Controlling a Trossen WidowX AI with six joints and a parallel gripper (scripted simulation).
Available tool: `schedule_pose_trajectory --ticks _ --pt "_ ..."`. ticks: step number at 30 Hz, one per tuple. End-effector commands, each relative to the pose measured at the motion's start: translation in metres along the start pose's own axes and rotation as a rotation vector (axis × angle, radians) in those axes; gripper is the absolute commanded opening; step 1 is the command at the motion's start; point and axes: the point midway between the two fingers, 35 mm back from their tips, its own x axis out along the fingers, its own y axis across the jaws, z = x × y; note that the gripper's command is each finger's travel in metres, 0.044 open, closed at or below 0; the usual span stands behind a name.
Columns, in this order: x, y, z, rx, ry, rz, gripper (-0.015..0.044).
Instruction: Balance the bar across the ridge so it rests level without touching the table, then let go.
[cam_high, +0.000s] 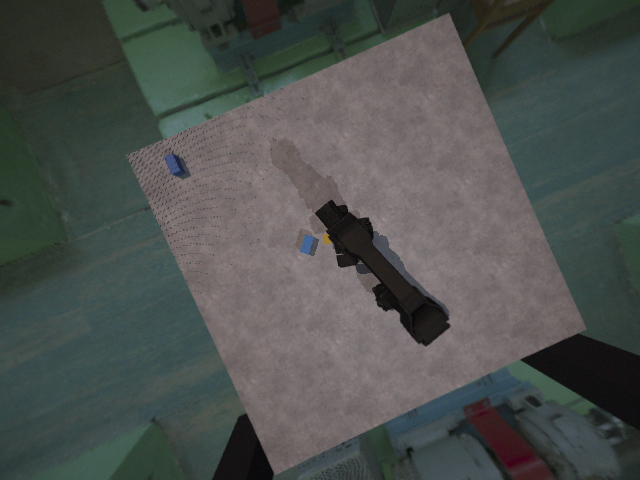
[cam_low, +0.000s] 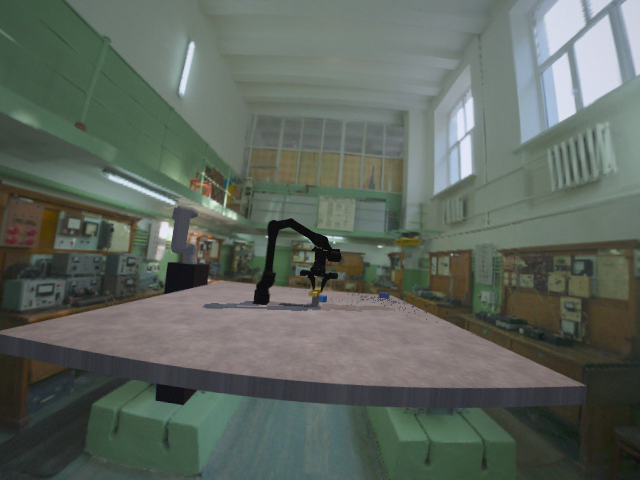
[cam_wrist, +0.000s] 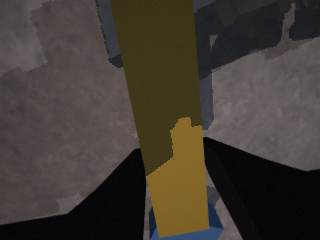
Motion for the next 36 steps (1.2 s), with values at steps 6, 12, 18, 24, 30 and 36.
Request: schedule_pose_trajectory --ticks 6,12,18,24,30,36 --pt "0.0000 0.0000 0.0000 0.000 0.000 0.000 0.0171" --pt "0.0000 0.0000 0.0000 0.000 0.000 0.000 0.0172" --pt "0.0000 0.0000 0.0000 0.000 0.000 0.000 0.0173" --pt "0.0000 0.0000 0.0000 0.000 0.000 0.000 0.0185" --pt "0.0000 0.0000 0.0000 0.000 0.000 0.000 0.0185" --pt "0.0000 0.0000 0.0000 0.000 0.000 0.000 0.0316"
